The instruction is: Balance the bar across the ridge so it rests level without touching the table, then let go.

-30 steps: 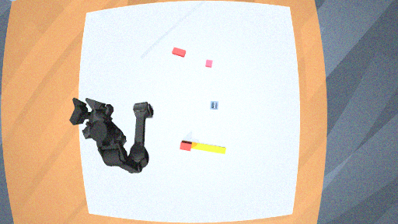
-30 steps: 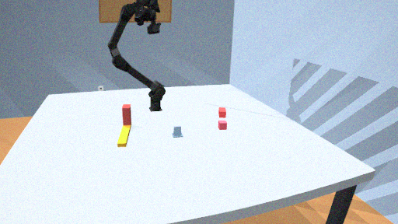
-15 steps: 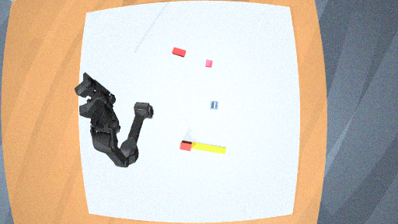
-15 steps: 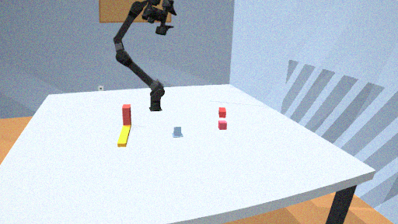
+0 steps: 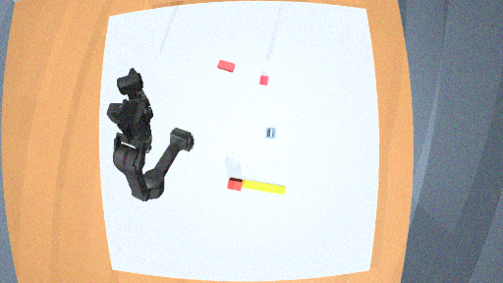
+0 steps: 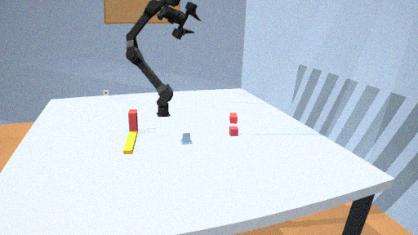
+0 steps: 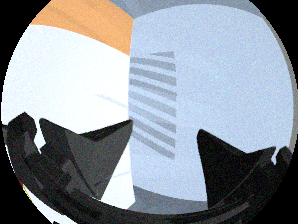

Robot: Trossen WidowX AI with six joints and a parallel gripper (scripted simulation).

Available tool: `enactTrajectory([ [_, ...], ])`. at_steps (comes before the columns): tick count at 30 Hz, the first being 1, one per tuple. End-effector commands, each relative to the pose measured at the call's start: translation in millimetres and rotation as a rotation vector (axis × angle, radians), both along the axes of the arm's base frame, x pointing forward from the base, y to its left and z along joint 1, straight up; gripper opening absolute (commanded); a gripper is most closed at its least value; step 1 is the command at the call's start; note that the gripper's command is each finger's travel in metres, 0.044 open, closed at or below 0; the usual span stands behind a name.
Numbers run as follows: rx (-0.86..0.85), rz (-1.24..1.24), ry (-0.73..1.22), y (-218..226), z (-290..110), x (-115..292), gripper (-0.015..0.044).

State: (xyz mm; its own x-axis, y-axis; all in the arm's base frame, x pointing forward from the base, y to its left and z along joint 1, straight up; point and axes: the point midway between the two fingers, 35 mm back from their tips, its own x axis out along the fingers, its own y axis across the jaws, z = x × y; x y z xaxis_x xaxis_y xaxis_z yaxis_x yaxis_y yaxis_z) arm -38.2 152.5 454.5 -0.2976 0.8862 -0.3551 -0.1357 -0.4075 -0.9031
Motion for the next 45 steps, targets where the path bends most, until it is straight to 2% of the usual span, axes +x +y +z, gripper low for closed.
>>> enactTrajectory([
  [1,-0.062,-0.104,0.046,15,-8,19,0.0315],
  [23,-0.263,-0.616,0.290,44,-42,121,0.0315],
  [45,-0.394,-1.138,0.584,17,-84,227,0.0315],
])
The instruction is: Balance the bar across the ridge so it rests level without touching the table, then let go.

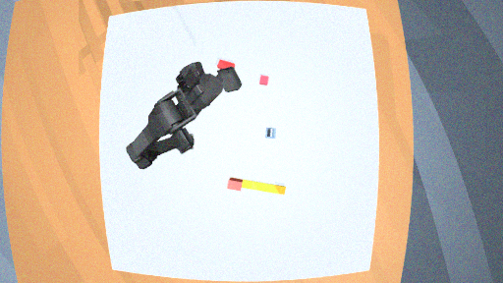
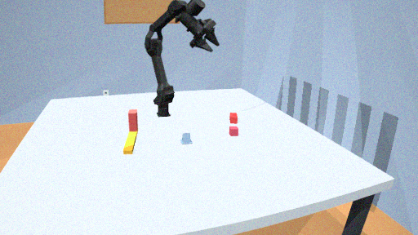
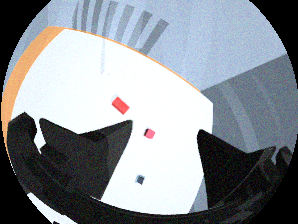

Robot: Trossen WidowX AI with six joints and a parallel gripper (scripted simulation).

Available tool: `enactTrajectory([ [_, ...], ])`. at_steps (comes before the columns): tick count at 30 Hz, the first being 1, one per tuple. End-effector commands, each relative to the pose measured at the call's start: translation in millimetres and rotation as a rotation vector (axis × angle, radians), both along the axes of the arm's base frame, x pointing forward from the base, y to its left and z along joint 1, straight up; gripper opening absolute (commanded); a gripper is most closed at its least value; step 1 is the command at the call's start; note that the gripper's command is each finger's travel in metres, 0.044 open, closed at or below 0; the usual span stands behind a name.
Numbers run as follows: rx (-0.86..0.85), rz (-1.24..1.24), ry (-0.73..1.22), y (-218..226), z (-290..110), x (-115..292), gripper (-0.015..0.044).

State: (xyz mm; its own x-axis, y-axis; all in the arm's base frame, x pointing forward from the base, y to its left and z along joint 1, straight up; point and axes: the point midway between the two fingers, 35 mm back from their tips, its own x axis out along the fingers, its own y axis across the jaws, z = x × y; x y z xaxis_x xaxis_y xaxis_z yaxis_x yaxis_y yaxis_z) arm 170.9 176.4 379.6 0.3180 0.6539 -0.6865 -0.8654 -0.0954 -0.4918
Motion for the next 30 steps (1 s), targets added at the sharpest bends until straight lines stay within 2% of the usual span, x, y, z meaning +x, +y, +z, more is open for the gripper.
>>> enactTrajectory([
  [1,-0.027,-0.113,0.063,-9,-12,22,0.0315],
  [13,-0.070,-0.412,0.205,-48,-38,71,0.0315],
  [30,-0.089,-0.761,0.367,-112,-71,115,0.0315],
])
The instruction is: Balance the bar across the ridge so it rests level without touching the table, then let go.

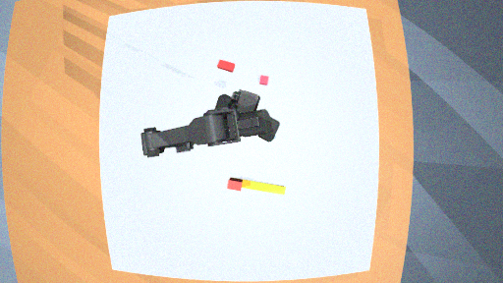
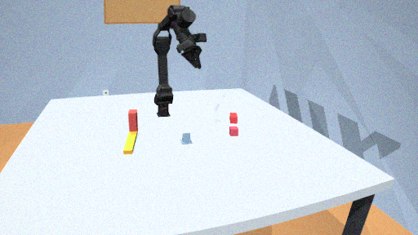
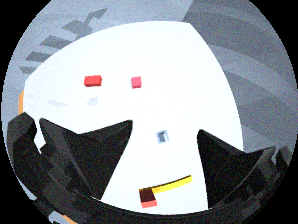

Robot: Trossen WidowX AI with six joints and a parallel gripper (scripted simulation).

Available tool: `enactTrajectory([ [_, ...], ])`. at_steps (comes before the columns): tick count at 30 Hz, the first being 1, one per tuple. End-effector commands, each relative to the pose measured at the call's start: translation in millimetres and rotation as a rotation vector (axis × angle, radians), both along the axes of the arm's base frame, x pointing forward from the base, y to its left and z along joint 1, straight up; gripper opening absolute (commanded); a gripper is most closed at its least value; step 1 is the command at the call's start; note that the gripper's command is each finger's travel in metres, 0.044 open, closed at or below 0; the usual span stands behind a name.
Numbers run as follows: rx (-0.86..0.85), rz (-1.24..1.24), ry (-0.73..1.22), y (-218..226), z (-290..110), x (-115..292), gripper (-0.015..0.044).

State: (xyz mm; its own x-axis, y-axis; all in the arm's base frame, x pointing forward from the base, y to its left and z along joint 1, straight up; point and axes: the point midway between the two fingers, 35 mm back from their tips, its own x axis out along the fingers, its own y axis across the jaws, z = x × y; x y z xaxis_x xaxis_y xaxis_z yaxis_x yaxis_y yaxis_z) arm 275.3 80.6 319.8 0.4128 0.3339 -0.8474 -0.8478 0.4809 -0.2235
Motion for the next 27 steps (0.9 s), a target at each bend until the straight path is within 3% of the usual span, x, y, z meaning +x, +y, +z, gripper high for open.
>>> enactTrajectory([
  [1,-0.010,-0.115,0.063,-21,-13,13,0.0315],
  [27,-0.020,-0.791,0.364,-160,-77,32,0.0315],
])
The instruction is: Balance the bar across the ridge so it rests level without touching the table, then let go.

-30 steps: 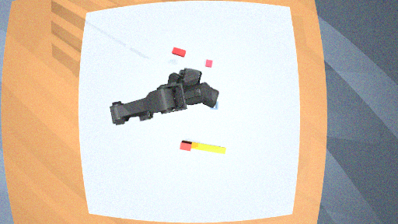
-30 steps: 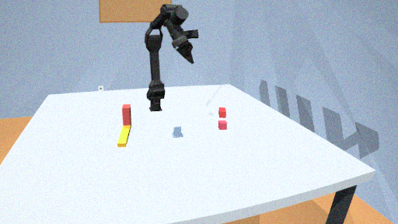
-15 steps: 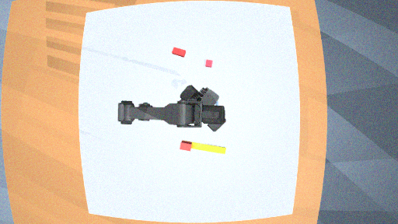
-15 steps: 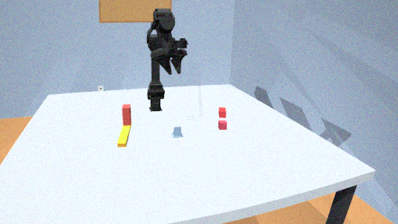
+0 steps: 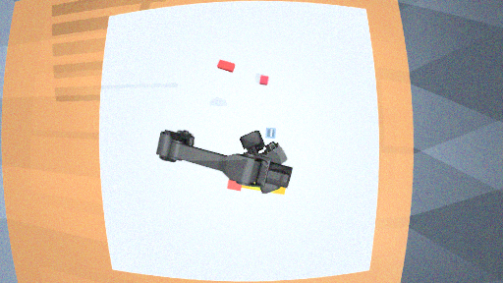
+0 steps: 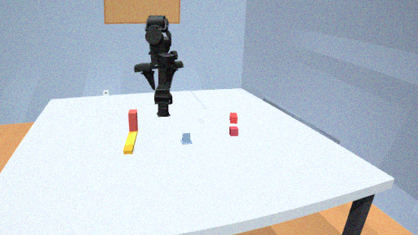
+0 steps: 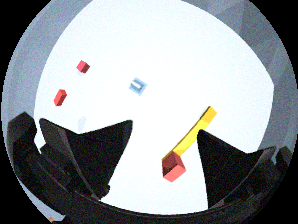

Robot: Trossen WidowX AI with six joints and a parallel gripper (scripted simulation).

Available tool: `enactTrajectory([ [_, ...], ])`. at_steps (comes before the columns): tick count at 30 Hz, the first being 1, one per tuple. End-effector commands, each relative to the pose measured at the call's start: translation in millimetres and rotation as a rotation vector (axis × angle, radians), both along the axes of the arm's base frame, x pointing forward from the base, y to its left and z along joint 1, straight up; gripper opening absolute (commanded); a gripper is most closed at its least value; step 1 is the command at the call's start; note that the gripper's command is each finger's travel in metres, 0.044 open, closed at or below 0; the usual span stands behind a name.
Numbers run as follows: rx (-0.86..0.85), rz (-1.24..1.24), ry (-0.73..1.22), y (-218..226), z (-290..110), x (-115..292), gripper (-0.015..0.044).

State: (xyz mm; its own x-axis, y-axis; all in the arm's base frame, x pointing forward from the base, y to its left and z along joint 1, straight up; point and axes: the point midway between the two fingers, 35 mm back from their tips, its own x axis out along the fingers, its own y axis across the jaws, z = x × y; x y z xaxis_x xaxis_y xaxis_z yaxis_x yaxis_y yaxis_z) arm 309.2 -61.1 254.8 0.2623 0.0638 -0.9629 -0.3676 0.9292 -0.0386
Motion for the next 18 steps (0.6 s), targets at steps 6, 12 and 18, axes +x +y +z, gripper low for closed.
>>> enactTrajectory([
  [6,0.011,-0.234,0.112,-49,-27,-9,0.0315],
  [12,0.008,-0.396,0.179,-83,-40,-18,0.0315],
  [18,0.006,-0.553,0.244,-115,-53,-32,0.0315],
])
